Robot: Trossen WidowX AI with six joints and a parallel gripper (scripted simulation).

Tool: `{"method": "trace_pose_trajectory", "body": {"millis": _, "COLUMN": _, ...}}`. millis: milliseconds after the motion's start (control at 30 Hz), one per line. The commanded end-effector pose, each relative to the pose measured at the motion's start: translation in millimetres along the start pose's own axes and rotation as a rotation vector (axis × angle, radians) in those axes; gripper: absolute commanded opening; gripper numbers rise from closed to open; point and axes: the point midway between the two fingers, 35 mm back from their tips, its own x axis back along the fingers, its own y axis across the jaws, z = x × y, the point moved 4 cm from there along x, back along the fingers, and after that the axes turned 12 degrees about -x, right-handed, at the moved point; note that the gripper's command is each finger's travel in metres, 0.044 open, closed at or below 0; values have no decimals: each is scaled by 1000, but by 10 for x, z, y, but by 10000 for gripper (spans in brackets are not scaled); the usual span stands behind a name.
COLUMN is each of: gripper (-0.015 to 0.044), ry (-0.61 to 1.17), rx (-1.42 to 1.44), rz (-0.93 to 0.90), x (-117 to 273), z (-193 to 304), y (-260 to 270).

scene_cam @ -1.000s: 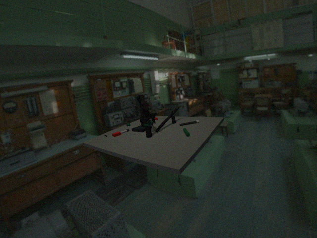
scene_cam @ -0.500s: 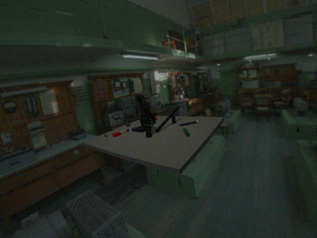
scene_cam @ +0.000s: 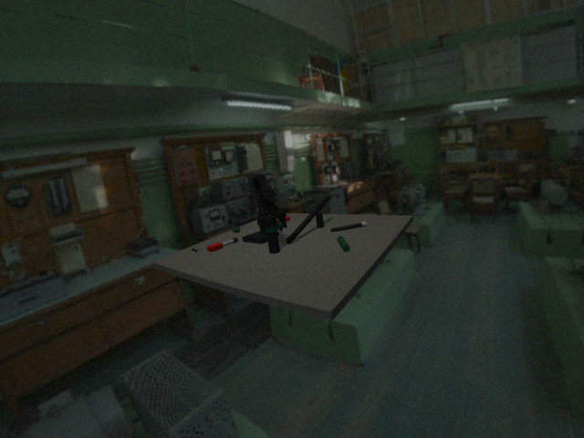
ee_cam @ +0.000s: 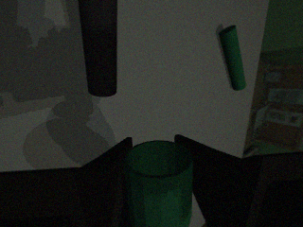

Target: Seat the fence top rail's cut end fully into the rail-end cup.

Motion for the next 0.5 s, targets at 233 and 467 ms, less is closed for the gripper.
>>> {"method": "trace_pose_trajectory", "body": {"millis": 233, "gripper": 0, "ry": -2, "rx": 3, "rz": 0, "x": 1, "z": 1, "y": 2}}
{"method": "trace_pose_trajectory", "body": {"millis": 467, "gripper": 105, "ry": -2, "rx": 3, "rz": 0, "x": 1, "z": 1, "y": 2}}
